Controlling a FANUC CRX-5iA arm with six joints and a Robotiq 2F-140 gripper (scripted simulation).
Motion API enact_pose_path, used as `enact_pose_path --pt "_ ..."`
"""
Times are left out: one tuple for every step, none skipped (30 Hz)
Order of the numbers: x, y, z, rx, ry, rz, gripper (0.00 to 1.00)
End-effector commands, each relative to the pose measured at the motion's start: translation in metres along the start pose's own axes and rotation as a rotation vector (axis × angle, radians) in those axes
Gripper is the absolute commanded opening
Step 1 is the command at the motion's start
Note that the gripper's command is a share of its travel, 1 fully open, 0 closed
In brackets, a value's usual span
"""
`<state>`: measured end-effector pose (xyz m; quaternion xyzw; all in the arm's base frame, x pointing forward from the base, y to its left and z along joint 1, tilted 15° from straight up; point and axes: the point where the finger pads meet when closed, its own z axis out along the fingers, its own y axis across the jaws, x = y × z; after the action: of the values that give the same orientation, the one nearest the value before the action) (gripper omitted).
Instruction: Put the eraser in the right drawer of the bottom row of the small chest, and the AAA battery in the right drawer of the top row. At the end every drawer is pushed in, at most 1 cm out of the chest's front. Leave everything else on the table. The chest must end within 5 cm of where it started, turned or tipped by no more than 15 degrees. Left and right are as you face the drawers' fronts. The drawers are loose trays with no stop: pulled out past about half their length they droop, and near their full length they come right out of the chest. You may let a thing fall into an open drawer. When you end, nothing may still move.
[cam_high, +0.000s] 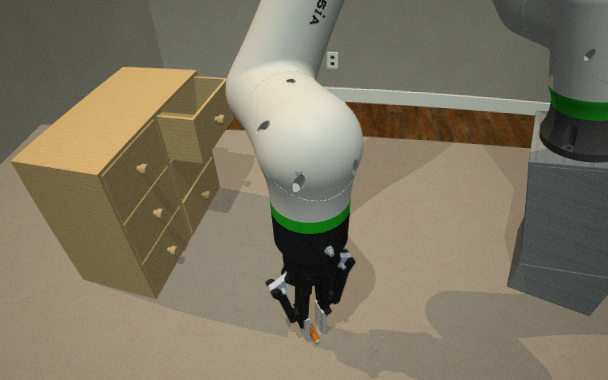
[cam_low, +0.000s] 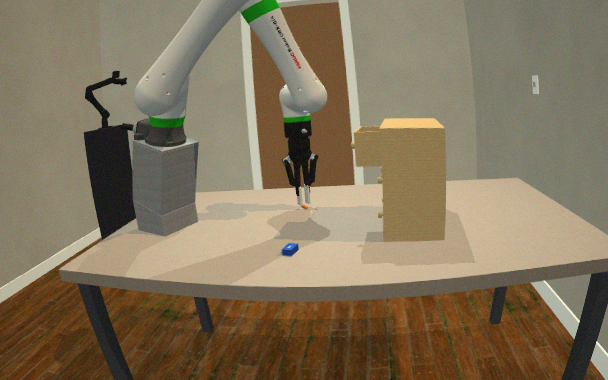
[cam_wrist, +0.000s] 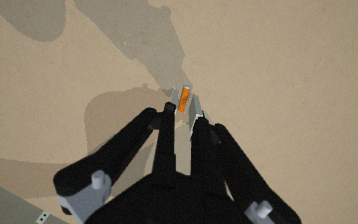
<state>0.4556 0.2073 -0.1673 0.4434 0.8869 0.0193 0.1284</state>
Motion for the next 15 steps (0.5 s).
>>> enact_pose_path --pt "0.0 0.0002 0.0052 0.0 0.0 0.0 0.15" --pt "0.0 0.0002 0.007 0.0 0.0 0.0 0.15" --pt "0.0 0.0002 0.0087 0.0 0.0 0.0 0.15" --pt "0.0 0.0002 0.0102 0.0 0.0 0.0 0.15" --pt "0.0 0.0002 0.0114 0.0 0.0 0.0 0.15" --pt "0.0 0.0002 0.0124 0.0 0.0 0.0 0.15" --pt "0.0 0.0002 0.0131 0.0 0.0 0.0 0.15" --pt "0.0 0.0002 0.0135 0.0 0.0 0.0 0.15" --pt "0.0 0.0002 0.0137 0.0 0.0 0.0 0.15" --pt "0.0 0.0002 0.0137 0.0 0.0 0.0 0.15" --pt "0.0 0.0002 0.0137 0.0 0.0 0.0 0.15" --pt "0.0 0.0002 0.0137 0.0 0.0 0.0 0.15" --pt "0.0 0.0002 0.0137 0.0 0.0 0.0 0.15" --pt "0.0 0.0002 0.0137 0.0 0.0 0.0 0.15" --pt "0.0 0.0002 0.0137 0.0 0.0 0.0 0.15"
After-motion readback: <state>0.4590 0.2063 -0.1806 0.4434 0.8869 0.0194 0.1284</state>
